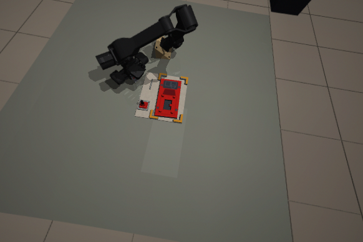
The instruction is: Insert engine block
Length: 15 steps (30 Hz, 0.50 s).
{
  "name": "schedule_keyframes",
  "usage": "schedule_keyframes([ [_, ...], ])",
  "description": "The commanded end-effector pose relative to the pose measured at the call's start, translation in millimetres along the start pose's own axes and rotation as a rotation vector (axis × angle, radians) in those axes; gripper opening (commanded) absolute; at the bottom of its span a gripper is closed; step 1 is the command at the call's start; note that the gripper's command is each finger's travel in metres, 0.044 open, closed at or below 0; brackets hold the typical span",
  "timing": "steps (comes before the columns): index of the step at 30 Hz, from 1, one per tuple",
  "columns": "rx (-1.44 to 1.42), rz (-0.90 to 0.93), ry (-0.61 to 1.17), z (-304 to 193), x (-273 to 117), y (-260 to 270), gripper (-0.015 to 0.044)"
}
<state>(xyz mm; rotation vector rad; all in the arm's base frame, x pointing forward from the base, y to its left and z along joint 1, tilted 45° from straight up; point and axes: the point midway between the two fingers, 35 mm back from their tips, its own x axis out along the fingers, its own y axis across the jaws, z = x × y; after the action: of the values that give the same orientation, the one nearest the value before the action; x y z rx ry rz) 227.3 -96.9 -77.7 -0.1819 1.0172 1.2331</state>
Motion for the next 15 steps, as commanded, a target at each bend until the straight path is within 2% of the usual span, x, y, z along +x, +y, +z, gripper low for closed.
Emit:
schedule_keyframes([
  [1,0.007,0.001,-0.006,0.7,8.4,1.0,0.0],
  [7,0.007,0.001,-0.006,0.8,16.0,1.1,0.0],
  [15,0.005,0.0,0.0,-0.1,9.2,0.4,0.021],
])
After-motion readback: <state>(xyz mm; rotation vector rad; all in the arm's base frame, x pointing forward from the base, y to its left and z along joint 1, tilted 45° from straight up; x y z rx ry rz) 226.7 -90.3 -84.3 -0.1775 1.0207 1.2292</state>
